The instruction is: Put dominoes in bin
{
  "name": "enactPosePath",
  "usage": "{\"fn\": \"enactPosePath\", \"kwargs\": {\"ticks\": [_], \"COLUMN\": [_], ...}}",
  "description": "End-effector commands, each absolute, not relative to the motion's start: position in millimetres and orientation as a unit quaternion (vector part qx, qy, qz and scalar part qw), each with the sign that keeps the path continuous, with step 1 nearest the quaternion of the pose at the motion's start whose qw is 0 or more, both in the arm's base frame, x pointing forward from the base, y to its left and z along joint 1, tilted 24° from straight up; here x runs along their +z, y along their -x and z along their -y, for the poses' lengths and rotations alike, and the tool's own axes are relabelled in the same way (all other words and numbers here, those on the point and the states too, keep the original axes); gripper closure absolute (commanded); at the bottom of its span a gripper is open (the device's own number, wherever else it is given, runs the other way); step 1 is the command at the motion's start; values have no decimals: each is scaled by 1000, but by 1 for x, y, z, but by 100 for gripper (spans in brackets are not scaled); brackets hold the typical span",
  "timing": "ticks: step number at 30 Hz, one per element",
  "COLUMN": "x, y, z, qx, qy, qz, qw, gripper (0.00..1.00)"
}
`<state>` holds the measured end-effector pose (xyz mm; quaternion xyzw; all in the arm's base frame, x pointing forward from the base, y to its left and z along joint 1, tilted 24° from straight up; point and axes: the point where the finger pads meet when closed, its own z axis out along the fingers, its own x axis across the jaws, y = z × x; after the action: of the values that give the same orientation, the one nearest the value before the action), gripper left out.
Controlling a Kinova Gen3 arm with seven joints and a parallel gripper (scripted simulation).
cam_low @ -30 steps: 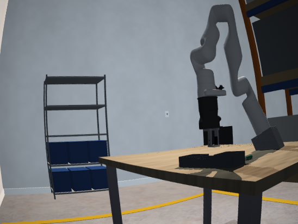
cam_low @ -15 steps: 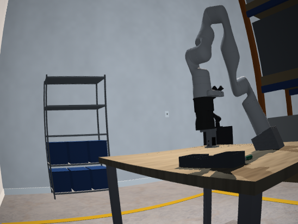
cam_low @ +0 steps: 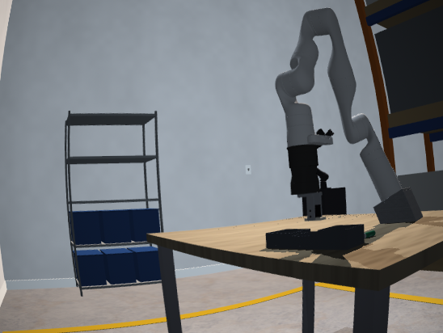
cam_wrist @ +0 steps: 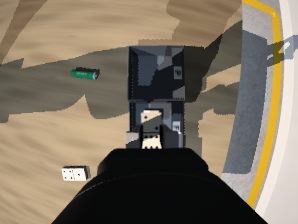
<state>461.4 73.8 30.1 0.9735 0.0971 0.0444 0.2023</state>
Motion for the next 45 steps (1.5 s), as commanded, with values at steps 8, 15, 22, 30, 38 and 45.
{"fn": "enactPosePath", "kwargs": {"ticks": [8, 15, 22, 30, 38, 45], "x": [10, 1, -10, -8, -8, -8], "y": [-464, -466, -466, -467, -466, -466], "z": [-67, -63, -58, -57, -58, -58], "qx": [44, 45, 45, 45, 45, 45], "qy": [-974, -974, -974, -973, -973, -973], "qz": [-99, -97, -97, -97, -97, -97], "qw": [201, 200, 201, 202, 202, 202], "gripper": [51, 51, 51, 51, 35, 35]}}
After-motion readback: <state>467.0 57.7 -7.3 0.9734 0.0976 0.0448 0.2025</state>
